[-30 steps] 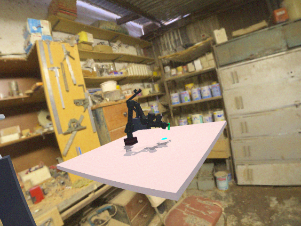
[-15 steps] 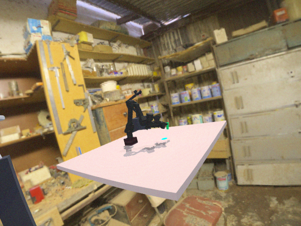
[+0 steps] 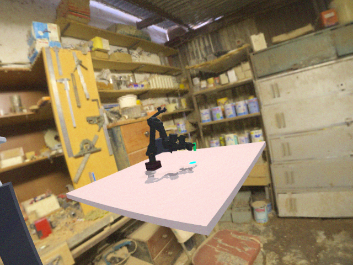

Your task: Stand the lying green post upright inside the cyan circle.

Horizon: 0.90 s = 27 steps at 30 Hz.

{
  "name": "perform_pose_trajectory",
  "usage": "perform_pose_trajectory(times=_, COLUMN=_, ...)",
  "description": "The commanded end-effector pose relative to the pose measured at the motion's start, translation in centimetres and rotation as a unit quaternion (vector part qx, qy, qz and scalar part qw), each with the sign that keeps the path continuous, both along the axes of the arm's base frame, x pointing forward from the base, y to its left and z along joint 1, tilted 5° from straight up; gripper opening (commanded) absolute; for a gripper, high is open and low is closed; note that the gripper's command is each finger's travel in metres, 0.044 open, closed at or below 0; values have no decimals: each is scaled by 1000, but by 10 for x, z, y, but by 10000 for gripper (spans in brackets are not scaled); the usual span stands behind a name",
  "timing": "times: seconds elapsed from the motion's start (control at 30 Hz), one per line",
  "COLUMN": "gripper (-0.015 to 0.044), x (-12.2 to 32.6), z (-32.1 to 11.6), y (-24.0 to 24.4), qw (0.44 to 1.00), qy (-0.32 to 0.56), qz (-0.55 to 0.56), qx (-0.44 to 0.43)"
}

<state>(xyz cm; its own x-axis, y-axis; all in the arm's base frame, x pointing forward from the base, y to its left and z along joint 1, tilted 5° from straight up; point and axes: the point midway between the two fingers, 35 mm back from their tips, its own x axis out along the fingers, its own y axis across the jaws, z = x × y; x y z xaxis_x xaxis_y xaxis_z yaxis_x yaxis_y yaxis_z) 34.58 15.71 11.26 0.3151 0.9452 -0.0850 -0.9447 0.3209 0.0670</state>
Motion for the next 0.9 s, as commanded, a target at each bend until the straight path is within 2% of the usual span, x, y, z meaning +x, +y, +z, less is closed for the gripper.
perform_pose_trajectory(times=0.0, gripper=23, x=-5, z=0, y=-1, qw=1000, qy=0, qz=6, qx=5)
perform_pose_trajectory(times=0.87, gripper=23, x=-36, z=6, y=-11, qw=998, qy=-35, qz=46, qx=26)
